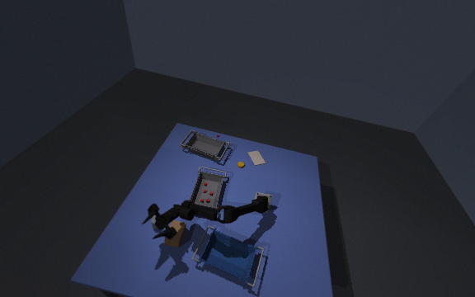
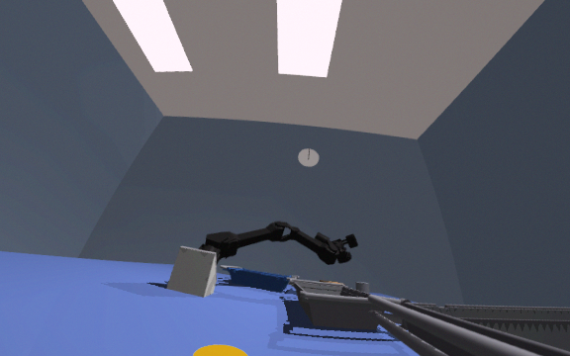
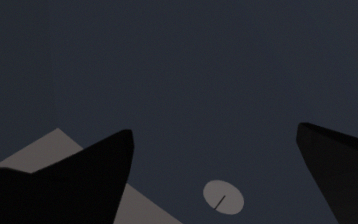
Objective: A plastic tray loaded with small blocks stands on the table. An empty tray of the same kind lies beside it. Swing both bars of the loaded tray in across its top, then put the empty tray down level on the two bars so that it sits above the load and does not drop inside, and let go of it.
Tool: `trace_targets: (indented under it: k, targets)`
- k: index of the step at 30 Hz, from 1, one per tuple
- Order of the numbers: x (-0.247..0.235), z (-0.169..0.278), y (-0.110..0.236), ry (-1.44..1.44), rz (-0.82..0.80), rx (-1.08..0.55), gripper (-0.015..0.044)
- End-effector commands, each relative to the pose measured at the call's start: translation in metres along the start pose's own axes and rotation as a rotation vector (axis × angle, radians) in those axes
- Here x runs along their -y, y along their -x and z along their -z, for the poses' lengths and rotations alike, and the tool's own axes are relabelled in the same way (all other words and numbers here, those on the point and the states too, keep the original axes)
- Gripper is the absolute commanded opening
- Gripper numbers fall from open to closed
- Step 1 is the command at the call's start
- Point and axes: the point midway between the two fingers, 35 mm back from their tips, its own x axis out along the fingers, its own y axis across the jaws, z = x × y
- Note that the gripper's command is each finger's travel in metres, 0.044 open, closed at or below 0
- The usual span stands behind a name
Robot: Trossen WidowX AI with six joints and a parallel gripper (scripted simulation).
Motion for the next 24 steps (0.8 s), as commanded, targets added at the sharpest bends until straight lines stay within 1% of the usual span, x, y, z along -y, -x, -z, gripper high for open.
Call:
trace_targets:
  k: [1,7,8,10,12,14,17,21,24]
  targets:
    - [0.000,0.000,0.000,0.000,0.000,0.000,0.0374]
    - [0.000,0.000,0.000,0.000,0.000,0.000,0.0216]
    - [-0.002,-0.002,0.000,-0.014,-0.008,0.011,0.0190]
    - [-0.019,-0.015,0.000,-0.125,-0.076,0.098,0.0138]
    - [-0.044,-0.034,0.006,-0.300,-0.198,0.217,0.0087]
    - [-0.067,-0.052,0.018,-0.480,-0.338,0.317,0.0087]
    - [-0.095,-0.075,0.045,-0.754,-0.580,0.428,0.0087]
    - [-0.122,-0.092,0.102,-1.103,-0.995,0.464,0.0087]
    - [-0.125,-0.098,0.149,-1.358,-1.326,0.424,0.0087]
